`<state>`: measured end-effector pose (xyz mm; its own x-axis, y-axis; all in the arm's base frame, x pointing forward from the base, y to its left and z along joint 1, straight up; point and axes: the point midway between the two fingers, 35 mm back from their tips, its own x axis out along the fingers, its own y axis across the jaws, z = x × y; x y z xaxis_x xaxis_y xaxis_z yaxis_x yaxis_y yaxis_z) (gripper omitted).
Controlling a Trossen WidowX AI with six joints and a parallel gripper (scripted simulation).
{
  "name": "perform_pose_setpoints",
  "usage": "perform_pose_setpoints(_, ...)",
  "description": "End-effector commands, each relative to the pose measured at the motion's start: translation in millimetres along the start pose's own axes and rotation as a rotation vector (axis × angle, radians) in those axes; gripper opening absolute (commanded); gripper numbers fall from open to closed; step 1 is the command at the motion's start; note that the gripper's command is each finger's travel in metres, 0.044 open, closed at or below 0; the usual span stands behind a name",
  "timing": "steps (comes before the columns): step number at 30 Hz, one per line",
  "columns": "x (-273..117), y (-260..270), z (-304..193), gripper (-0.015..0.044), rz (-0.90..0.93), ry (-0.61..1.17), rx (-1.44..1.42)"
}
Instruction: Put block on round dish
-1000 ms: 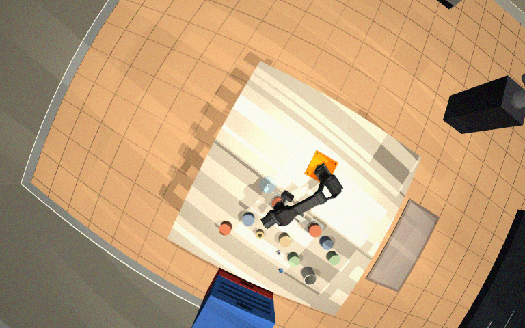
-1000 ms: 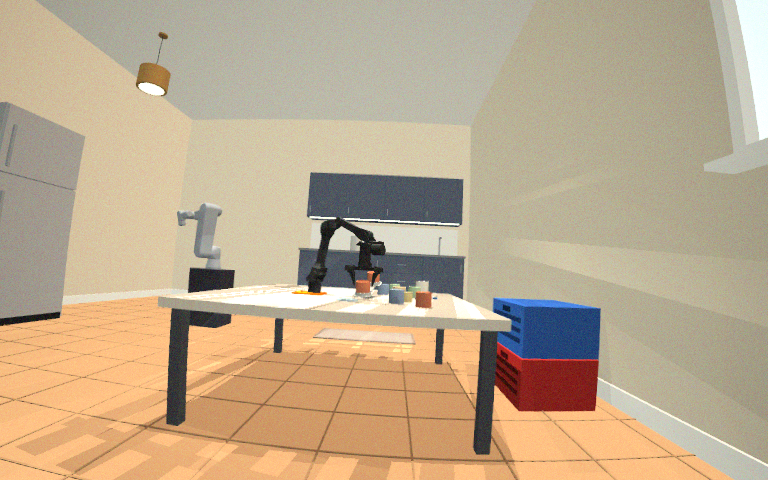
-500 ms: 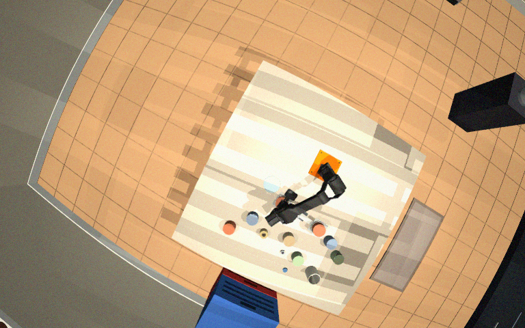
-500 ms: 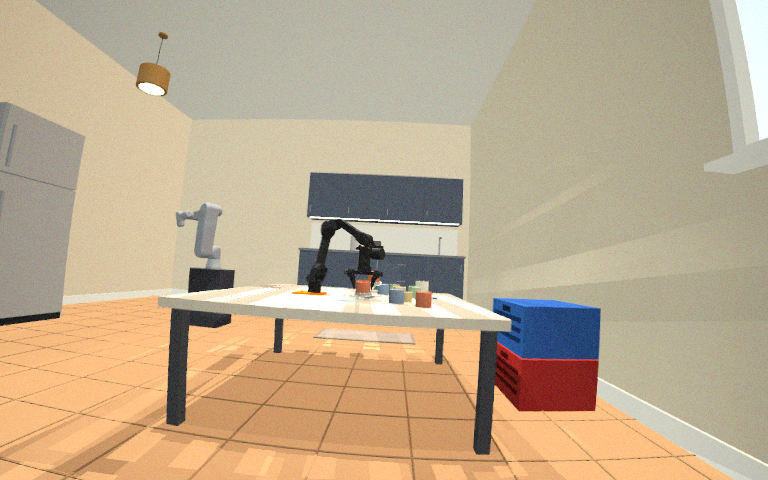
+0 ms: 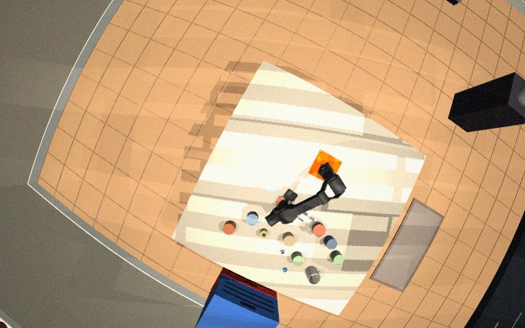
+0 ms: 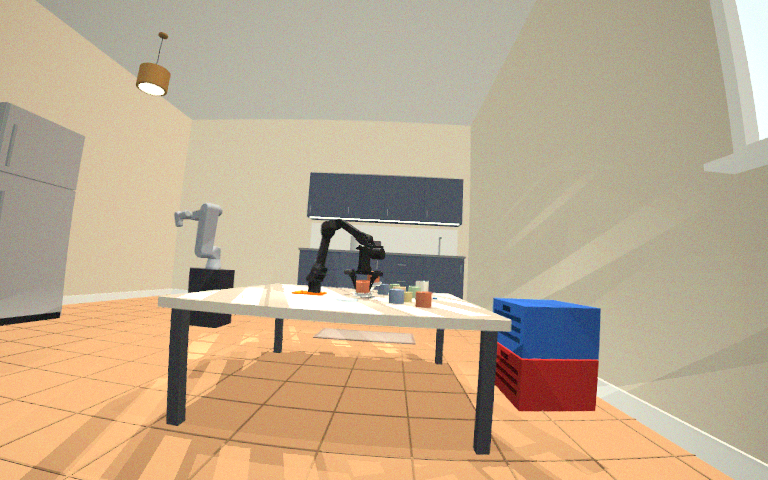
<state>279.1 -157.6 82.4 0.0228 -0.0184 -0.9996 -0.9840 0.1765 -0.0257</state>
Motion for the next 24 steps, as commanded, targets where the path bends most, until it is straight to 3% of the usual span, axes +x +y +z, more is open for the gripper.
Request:
perform_pose_setpoints(1, -4.3, -1.5, 0.4, 0.0098, -0.002, -0.006, -0.004)
perform_pose_setpoints(5, -9.5, -2.6, 0.0, 0.0000, -0.002, -0.005, -0.004)
perform_pose_setpoints(24, -34.4, -6.6, -1.6, 0.0000, -0.004, -0.005, -0.004)
